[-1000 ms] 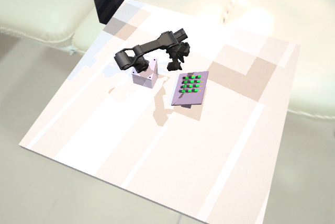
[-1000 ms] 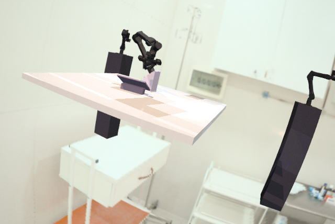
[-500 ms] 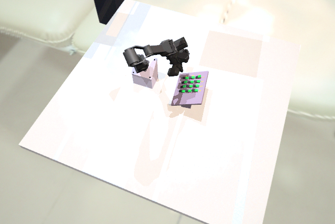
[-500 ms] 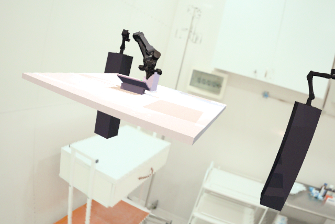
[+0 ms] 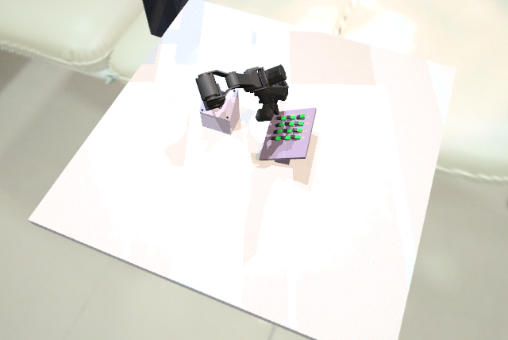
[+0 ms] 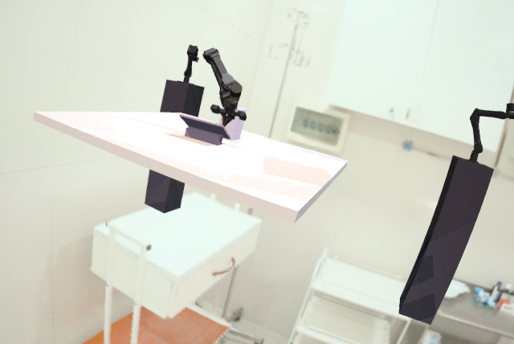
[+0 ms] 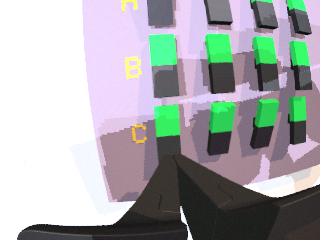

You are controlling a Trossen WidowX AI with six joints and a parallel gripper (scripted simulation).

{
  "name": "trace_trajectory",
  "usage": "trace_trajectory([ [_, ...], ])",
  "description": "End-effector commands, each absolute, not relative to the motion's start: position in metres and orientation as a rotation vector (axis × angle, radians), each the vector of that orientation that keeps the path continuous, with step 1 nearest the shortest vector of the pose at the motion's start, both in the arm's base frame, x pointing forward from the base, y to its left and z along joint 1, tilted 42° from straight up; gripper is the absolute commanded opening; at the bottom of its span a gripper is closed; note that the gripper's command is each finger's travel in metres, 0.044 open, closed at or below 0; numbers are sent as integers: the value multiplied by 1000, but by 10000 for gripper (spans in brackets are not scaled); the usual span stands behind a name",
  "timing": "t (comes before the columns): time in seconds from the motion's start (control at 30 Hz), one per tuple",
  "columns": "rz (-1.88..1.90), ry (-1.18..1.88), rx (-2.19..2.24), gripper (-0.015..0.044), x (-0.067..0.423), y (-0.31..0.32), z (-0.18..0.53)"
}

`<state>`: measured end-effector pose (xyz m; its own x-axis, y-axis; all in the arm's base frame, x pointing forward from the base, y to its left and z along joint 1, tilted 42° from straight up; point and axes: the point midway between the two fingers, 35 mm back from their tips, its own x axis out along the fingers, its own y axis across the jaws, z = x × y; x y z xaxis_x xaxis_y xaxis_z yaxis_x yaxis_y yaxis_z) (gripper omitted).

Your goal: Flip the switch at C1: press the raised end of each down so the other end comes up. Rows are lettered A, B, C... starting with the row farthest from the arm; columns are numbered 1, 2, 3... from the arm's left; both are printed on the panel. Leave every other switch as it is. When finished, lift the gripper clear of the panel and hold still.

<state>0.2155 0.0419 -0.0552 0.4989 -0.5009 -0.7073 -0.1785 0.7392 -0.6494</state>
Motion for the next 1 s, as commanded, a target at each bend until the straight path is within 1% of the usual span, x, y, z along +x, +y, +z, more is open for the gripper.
trace_trajectory([
  [0.0,-219,1058,-758,0,215,37,-58],
  [0.97,-219,1058,-758,0,220,31,-67],
])
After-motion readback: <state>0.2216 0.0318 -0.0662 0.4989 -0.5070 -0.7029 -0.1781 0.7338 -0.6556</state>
